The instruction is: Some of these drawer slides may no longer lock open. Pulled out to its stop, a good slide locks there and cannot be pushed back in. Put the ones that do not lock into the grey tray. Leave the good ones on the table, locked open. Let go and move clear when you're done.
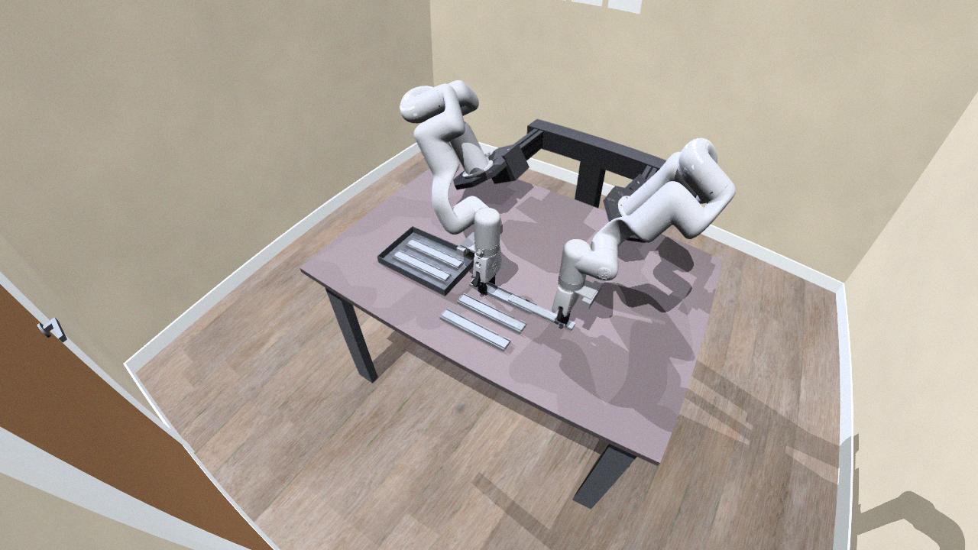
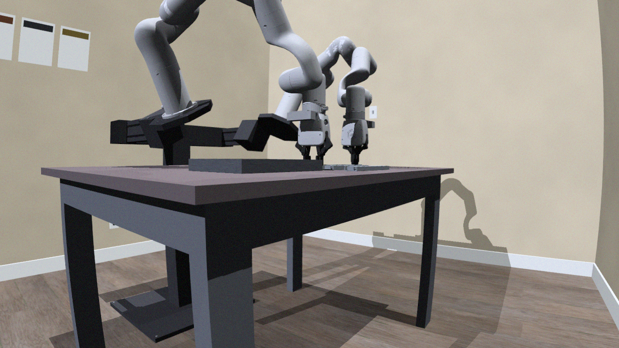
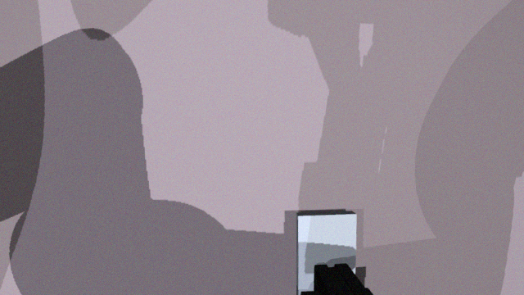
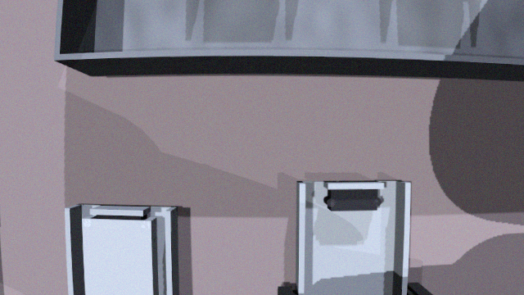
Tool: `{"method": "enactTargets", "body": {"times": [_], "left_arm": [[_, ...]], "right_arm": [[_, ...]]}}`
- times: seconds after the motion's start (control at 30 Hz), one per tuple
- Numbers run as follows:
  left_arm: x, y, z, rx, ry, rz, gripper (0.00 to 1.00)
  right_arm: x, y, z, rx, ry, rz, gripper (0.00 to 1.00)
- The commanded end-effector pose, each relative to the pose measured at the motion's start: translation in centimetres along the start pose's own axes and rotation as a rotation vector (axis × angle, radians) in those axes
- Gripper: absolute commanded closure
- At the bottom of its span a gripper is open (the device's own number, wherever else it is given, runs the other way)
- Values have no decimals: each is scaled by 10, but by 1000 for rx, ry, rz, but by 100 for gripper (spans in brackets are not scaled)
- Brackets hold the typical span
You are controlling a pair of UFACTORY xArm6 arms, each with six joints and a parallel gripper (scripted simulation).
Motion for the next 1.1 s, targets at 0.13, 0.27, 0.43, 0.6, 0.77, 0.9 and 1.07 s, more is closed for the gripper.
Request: {"method": "enactTargets", "body": {"times": [0.13,0.27,0.43,0.6,0.77,0.9,1.07], "left_arm": [[1,-3,-1,-1,2,0,100],[1,-2,-1,-1,2,0,100],[1,1,-1,-1,2,0,100],[0,4,-1,-1,2,0,100],[0,8,-1,-1,2,0,100],[-1,11,-1,-1,2,0,100],[-1,12,-1,-1,2,0,100]], "right_arm": [[-1,0,-1,-2,-3,1,100],[-1,0,-1,-2,-3,1,100],[-1,0,-1,-2,-3,1,100],[-1,0,-1,-2,-3,1,100],[-1,0,-1,-2,-3,1,100],[-1,0,-1,-2,-3,1,100],[-1,0,-1,-2,-3,1,100]]}}
Point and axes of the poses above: on each arm, the point where the finger pads meet when closed, its own z axis out along the fingers, its own x axis across the jaws, y = z × x, the point moved 9 cm from there along -z, back along the fingers, and after that the axes turned 9 degrees about -z, right-handed, at the moved point
